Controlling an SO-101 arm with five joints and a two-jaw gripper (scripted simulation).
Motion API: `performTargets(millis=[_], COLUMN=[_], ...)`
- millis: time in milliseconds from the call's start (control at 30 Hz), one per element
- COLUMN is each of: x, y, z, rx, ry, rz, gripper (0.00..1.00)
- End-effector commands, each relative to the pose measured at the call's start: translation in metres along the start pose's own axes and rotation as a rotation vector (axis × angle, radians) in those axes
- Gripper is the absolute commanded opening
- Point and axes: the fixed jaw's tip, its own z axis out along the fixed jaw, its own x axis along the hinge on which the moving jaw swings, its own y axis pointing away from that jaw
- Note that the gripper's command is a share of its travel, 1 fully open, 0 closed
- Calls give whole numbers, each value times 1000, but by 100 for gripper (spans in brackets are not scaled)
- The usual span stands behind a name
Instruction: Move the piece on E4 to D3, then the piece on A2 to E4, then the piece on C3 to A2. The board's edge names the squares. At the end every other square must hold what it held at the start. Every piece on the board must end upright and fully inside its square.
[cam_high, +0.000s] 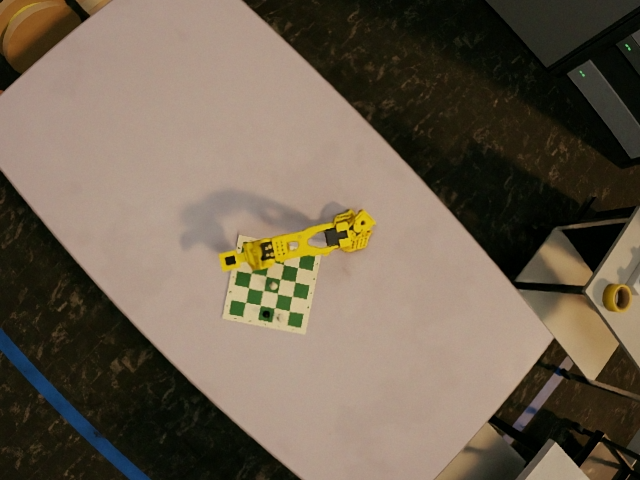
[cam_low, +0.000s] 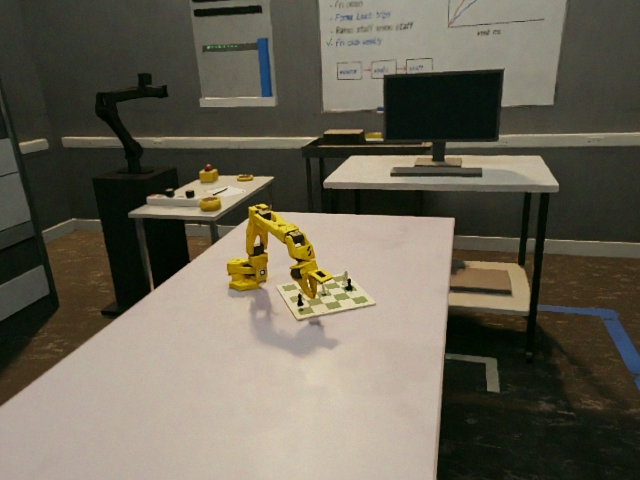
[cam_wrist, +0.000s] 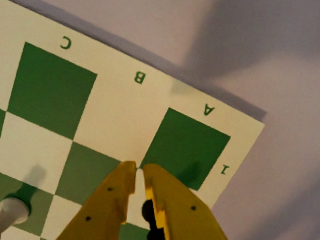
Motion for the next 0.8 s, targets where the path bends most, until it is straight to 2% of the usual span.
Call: performTargets(millis=[0,767], x=[4,10], y=[-3,-2], z=[6,11], rx=[2,2], ry=[15,16], rz=[12,11], gripper=[0,0])
